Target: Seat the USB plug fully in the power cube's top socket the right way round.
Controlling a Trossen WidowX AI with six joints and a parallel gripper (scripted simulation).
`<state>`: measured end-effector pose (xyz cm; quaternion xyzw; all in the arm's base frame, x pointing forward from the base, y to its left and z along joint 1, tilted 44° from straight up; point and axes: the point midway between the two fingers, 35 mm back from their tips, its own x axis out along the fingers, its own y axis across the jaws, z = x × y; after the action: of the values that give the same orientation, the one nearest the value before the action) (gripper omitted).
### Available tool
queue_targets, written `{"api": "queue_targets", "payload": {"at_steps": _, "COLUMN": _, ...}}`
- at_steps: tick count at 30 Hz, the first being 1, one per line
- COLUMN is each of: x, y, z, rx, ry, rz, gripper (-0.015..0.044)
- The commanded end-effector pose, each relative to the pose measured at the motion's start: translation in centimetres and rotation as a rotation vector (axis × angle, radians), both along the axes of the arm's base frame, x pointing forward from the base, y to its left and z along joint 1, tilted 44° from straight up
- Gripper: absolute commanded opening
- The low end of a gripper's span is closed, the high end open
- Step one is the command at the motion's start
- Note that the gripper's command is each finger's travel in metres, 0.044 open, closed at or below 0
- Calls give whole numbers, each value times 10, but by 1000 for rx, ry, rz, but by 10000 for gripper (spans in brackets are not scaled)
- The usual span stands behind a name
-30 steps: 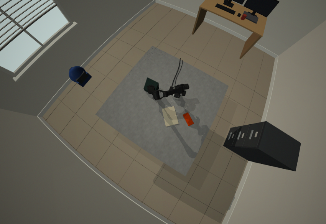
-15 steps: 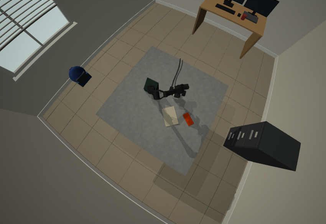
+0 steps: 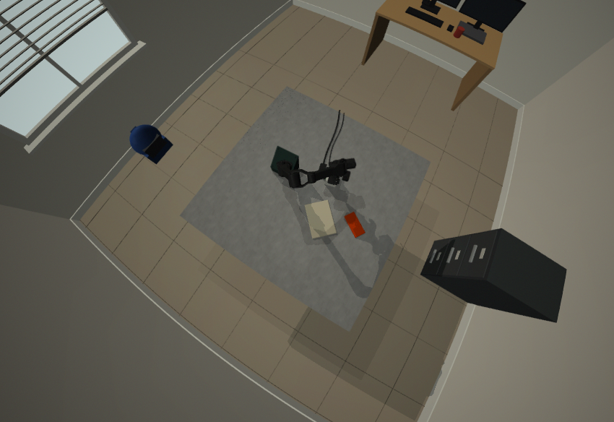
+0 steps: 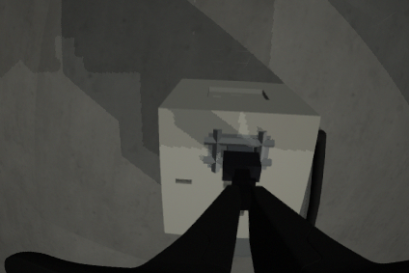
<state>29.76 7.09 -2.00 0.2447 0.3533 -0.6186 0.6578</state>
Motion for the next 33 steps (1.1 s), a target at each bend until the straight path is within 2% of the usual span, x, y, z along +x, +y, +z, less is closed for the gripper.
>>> {"api": "queue_targets", "payload": {"at_steps": 1, "x": 0, "y": -1, "z": -1, "rx": -1, "ry": 0, "rz": 5, "gripper": 0}}
{"api": "queue_targets", "payload": {"at_steps": 33, "x": 0, "y": -3, "z": -3, "rx": -2, "ry": 0, "rz": 5, "gripper": 0}}
